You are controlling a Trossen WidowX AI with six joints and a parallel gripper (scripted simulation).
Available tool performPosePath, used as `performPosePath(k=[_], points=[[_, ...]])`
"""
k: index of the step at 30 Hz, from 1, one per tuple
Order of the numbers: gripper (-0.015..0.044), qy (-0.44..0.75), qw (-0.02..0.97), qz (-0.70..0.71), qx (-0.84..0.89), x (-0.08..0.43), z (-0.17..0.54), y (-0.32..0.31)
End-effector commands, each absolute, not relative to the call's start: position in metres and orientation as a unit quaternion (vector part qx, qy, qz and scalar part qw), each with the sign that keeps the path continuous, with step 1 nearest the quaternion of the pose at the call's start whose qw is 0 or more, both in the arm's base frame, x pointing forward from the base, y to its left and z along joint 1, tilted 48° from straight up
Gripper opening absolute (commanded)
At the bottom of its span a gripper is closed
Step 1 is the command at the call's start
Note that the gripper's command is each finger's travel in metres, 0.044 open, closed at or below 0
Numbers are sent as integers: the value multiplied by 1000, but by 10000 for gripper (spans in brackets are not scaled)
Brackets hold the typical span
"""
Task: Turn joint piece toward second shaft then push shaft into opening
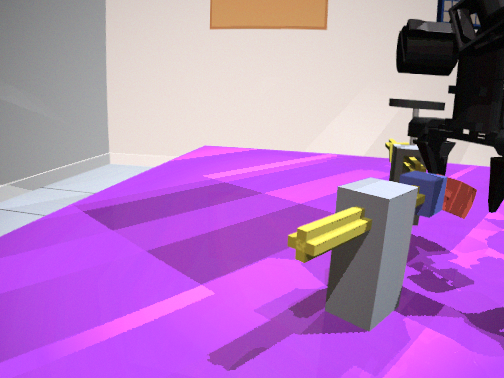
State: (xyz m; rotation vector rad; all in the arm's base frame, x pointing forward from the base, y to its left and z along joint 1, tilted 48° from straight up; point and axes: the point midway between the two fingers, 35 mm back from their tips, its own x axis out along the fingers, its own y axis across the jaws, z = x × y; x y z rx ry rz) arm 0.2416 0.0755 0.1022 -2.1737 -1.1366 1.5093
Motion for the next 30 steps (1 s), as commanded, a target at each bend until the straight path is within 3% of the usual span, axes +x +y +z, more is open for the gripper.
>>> performPosePath(k=[1,26,30], points=[[440,-391,132,518,-749,258,110,80],[440,-392,132,517,-749,269,93,103],[335,-392,132,517,-749,269,93,103]])
